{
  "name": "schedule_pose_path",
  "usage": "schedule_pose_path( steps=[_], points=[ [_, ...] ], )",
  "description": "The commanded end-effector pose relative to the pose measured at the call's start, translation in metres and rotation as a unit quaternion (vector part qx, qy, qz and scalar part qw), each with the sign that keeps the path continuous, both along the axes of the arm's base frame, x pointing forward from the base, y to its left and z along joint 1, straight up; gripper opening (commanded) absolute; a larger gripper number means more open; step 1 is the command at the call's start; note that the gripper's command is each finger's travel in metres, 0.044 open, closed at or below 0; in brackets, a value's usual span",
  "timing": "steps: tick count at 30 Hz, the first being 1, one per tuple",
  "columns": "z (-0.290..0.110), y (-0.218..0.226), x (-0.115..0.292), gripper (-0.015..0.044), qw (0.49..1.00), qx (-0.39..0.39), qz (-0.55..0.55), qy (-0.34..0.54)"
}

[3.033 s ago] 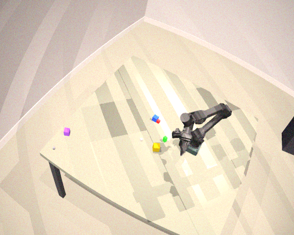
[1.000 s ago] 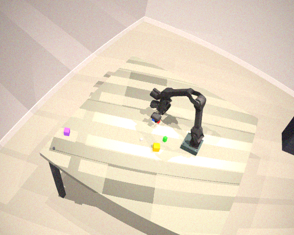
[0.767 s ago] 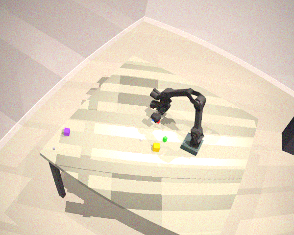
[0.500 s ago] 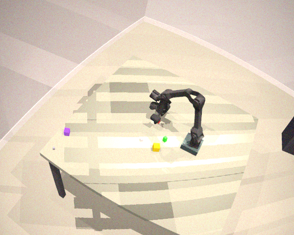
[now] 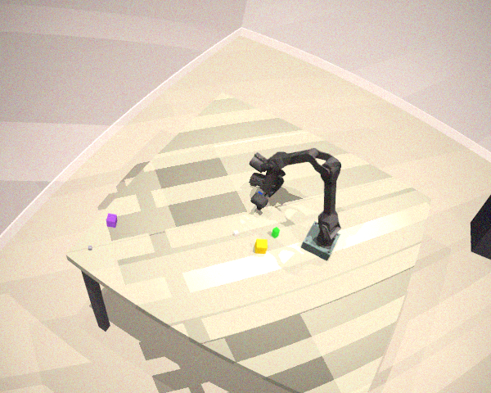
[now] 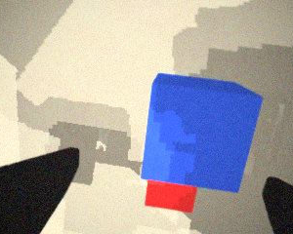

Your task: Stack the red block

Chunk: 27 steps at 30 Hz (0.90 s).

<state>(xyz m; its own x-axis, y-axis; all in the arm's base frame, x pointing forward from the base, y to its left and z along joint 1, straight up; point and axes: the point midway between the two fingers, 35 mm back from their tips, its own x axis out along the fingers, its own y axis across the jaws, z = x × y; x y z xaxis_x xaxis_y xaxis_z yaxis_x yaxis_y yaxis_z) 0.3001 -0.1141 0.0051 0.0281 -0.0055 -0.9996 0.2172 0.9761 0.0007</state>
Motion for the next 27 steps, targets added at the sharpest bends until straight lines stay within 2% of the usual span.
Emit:
schedule_pose_path(
  steps=[1,7,20,27],
  points=[
    [-0.0013,-0.0005,-0.0013,0.0440,1.000,-0.002,0.002,0.002],
    [-0.0004,-0.0005,-0.0013,0.0440,1.000,-0.002,0.002,0.002],
    [-0.0004,-0.0005,-0.0013,0.0099,1.000,-0.002,0.002,0.002],
    [-0.0004,-0.0005,-0.0013,0.0052,1.000,-0.002,0.002,0.002]
  ],
)
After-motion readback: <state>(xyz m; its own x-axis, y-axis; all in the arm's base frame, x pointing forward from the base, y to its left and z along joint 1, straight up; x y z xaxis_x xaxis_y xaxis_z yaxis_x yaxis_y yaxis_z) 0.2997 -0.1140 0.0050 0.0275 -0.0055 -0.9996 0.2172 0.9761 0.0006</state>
